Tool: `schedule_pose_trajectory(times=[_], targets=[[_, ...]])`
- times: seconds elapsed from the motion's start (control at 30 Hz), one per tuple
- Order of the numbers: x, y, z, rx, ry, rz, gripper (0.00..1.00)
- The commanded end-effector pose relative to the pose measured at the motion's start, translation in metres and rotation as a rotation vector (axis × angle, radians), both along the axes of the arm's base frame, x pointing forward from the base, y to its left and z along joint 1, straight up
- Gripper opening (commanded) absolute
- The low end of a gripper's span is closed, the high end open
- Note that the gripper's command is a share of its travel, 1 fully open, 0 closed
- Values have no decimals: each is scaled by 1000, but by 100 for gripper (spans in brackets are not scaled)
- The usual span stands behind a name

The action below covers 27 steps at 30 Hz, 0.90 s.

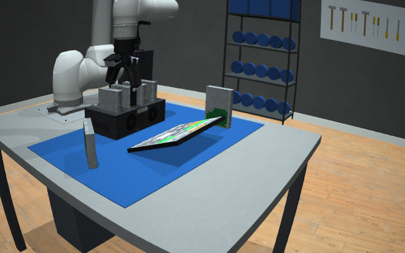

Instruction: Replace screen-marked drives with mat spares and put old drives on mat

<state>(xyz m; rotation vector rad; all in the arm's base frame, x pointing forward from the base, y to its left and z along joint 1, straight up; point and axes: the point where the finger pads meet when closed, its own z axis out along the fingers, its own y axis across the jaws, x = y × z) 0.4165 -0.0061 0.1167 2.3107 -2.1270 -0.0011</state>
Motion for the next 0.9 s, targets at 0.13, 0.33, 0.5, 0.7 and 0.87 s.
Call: schedule_pose_trajectory(times=[0.13,0.33,0.5,0.7,0.87], targets=[[0,0,0,0,-1,0,10],[0,0,-1,0,-1,0,10],[0,0,-1,0,-1,0,10],[0,0,-1,0,-1,0,10],[0,0,-1,0,-1,0,89]])
